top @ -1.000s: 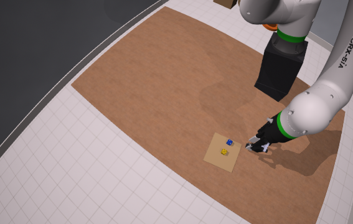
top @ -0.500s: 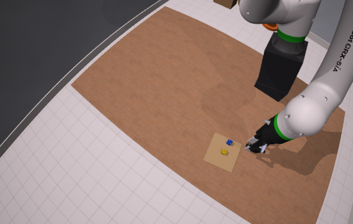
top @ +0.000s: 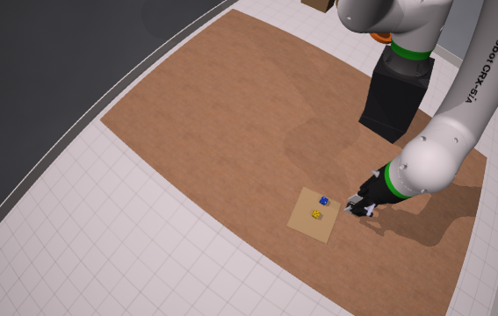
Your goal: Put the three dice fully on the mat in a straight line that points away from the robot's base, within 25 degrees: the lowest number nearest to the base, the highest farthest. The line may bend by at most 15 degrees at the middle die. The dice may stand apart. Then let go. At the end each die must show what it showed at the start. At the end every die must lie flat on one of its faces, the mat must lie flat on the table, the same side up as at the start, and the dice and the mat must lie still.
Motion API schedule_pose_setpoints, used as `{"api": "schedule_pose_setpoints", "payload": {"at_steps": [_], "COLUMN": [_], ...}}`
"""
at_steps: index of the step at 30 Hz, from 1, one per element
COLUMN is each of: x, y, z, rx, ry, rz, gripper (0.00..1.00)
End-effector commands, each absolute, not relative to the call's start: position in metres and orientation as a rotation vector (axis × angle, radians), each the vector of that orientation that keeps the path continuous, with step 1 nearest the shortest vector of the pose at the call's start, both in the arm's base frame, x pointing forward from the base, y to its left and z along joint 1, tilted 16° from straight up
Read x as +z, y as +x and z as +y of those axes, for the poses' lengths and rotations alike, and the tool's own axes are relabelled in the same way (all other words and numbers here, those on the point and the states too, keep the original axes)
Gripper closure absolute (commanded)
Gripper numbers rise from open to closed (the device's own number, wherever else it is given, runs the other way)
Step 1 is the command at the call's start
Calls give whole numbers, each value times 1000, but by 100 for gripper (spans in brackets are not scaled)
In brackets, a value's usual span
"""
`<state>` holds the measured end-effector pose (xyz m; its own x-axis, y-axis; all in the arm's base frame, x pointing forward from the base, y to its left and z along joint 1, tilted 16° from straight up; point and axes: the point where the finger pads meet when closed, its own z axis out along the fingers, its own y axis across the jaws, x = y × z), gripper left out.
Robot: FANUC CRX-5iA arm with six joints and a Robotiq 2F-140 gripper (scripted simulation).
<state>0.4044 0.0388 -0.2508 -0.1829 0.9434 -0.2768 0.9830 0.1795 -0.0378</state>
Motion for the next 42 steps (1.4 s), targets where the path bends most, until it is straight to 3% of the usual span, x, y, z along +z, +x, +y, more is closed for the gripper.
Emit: {"api": "schedule_pose_setpoints", "payload": {"at_steps": [1,31,32,42], "x": [-251,-251,-251,-251], "y": [405,405,405,405], "z": [39,39,39,39], "rx": [-308,-308,-308,-308], "ry": [1873,1873,1873,1873], "rz": [2258,2258,2258,2258], "gripper": [79,79,91,91]}}
